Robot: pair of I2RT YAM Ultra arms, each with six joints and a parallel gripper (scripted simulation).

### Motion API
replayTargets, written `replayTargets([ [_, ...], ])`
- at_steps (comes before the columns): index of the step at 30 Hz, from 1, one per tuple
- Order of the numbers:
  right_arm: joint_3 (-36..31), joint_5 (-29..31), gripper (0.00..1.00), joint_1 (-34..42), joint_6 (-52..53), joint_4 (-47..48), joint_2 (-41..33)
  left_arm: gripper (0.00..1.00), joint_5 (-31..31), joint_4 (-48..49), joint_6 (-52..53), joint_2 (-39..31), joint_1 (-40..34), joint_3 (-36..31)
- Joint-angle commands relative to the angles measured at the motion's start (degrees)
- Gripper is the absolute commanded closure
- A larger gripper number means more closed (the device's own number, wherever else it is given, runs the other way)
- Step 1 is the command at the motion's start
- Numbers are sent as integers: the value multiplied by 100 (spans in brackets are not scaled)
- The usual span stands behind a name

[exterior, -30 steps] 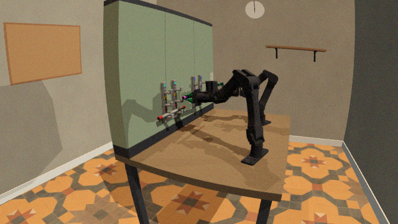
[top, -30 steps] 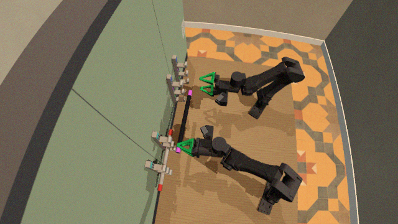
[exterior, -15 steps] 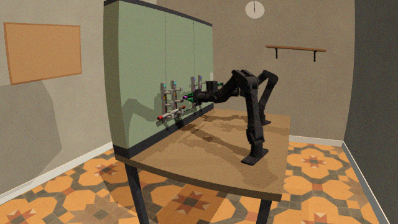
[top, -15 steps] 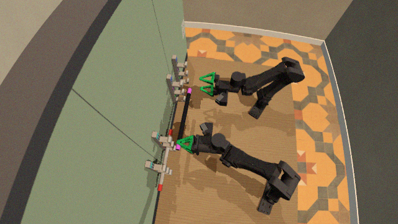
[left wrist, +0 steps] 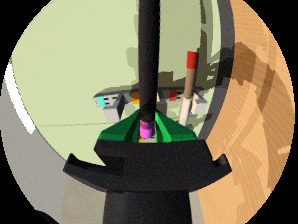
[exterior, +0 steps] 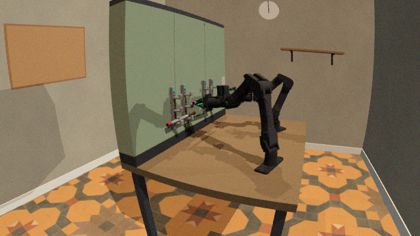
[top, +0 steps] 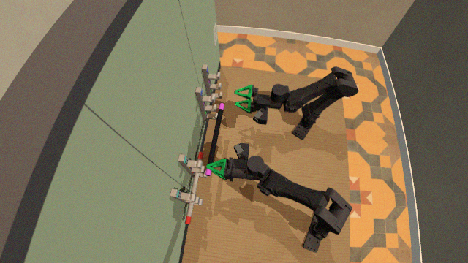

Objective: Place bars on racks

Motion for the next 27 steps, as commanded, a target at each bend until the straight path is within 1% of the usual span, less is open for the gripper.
replayTargets([
  [1, -35, 102, 0, 111, 61, 23, -123, 100, -52, 157, -85, -60, -59, 245],
  [27, 39, 585, 0, 595, 61, 16, -57, 100, -62, 153, -86, -48, -69, 260],
])
